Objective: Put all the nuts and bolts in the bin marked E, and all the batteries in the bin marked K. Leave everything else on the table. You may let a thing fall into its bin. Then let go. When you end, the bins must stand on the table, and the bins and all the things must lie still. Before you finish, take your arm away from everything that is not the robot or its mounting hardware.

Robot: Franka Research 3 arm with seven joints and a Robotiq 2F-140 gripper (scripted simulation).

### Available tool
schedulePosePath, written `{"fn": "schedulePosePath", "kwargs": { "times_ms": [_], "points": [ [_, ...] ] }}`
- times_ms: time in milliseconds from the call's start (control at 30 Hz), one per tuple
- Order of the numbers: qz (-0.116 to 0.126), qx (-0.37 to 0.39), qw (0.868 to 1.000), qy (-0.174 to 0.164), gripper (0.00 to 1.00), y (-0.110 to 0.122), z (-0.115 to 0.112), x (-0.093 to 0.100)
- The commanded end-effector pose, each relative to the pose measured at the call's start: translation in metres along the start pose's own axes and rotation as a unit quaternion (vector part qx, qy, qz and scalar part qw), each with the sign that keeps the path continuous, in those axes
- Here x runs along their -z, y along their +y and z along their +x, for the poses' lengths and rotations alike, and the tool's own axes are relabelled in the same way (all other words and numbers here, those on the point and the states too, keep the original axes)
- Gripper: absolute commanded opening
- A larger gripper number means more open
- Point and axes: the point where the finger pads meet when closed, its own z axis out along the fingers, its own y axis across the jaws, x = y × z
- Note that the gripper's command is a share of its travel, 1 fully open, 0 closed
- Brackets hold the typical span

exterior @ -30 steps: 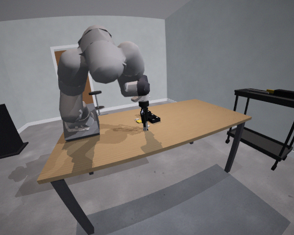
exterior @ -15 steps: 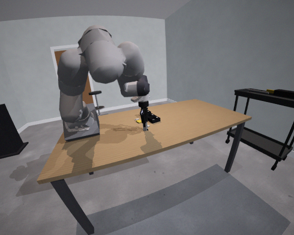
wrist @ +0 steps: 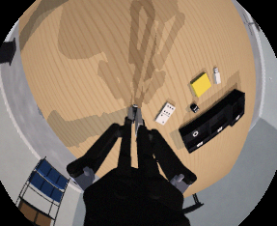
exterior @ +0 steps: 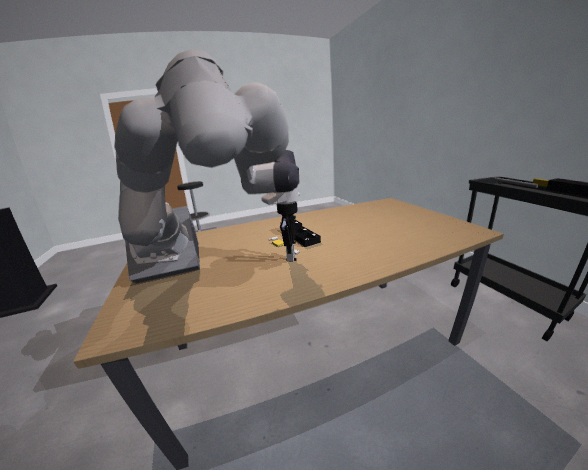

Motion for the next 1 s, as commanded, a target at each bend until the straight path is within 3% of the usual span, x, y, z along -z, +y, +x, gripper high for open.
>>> {"fn": "schedulePosePath", "kwargs": {
  "times_ms": [0, 500, 967],
  "points": [
    [-0.001, -0.002, 1.000, -0.001, 0.03, -0.001, -0.001, -0.001],
    [-0.001, -0.002, 1.000, -0.001, 0.03, -0.001, -0.001, -0.001],
    [-0.001, -0.002, 1.000, -0.001, 0.03, -0.001, -0.001, 0.039]
  ]
}}
